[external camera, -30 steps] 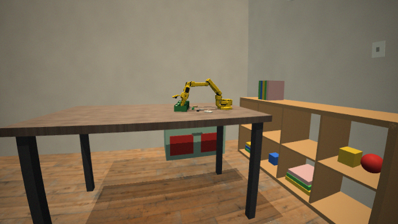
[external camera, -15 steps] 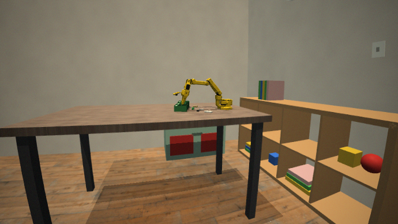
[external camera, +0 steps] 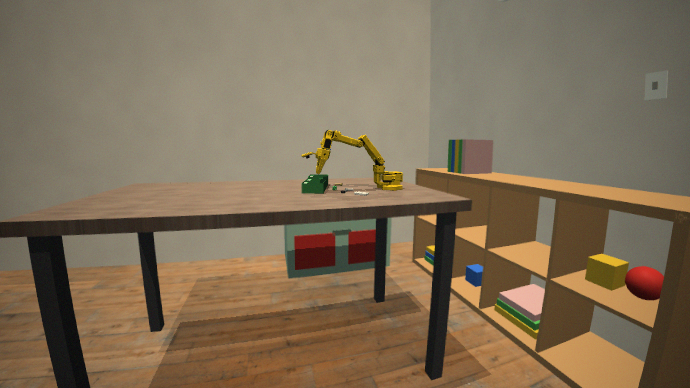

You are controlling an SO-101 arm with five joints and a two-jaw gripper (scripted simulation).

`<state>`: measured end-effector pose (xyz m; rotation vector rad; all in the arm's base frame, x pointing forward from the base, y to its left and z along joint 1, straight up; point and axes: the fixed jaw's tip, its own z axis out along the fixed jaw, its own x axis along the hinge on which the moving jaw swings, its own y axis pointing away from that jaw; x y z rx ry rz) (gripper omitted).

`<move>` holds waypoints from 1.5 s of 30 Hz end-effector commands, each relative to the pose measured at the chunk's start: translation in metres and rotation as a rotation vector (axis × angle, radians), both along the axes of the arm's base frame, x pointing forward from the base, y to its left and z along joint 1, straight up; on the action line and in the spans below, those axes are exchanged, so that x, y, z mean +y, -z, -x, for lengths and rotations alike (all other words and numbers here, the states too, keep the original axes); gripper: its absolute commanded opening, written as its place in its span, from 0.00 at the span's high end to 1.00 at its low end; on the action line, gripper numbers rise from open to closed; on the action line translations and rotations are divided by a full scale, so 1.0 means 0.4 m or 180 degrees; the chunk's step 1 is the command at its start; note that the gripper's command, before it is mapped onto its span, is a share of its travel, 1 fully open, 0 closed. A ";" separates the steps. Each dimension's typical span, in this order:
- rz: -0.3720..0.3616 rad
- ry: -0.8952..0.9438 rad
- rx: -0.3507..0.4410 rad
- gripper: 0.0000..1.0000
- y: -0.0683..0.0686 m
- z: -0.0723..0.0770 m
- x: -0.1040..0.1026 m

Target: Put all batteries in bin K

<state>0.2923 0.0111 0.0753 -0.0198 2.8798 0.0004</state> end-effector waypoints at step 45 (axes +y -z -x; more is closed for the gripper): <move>0.0015 0.0026 -0.0156 0.84 -0.146 0.177 -0.017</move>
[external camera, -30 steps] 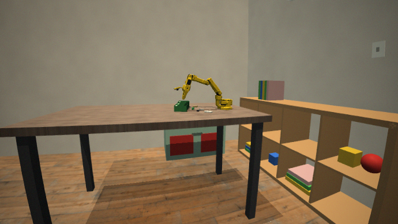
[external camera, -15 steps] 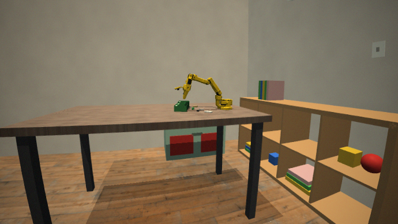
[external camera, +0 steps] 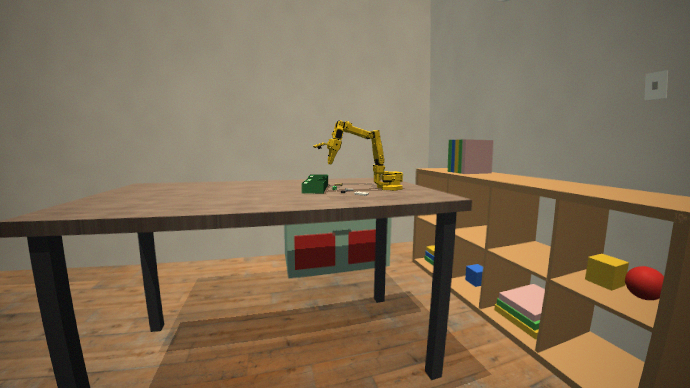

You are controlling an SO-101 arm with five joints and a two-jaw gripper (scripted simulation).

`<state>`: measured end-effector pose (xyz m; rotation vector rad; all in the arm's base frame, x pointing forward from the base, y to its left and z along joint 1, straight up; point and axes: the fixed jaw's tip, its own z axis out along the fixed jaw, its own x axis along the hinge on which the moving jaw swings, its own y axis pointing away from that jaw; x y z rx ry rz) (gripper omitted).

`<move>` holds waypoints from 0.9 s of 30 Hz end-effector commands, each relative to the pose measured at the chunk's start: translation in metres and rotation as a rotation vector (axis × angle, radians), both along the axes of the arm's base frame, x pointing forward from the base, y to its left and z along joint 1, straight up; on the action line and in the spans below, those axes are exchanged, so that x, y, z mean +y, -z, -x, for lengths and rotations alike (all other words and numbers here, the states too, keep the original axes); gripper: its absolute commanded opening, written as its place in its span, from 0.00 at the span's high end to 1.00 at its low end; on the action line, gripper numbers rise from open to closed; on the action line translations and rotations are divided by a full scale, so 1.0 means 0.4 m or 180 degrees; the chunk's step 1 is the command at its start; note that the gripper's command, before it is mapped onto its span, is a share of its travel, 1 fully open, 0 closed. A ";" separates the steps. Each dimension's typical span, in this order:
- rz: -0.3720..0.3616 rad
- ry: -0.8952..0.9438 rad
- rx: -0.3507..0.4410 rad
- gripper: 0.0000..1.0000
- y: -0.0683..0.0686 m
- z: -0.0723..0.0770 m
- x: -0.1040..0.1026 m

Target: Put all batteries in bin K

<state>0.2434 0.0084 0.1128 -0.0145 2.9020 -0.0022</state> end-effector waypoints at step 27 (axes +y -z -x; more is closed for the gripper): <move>0.0027 0.0032 -0.0164 0.84 -0.034 0.199 -0.018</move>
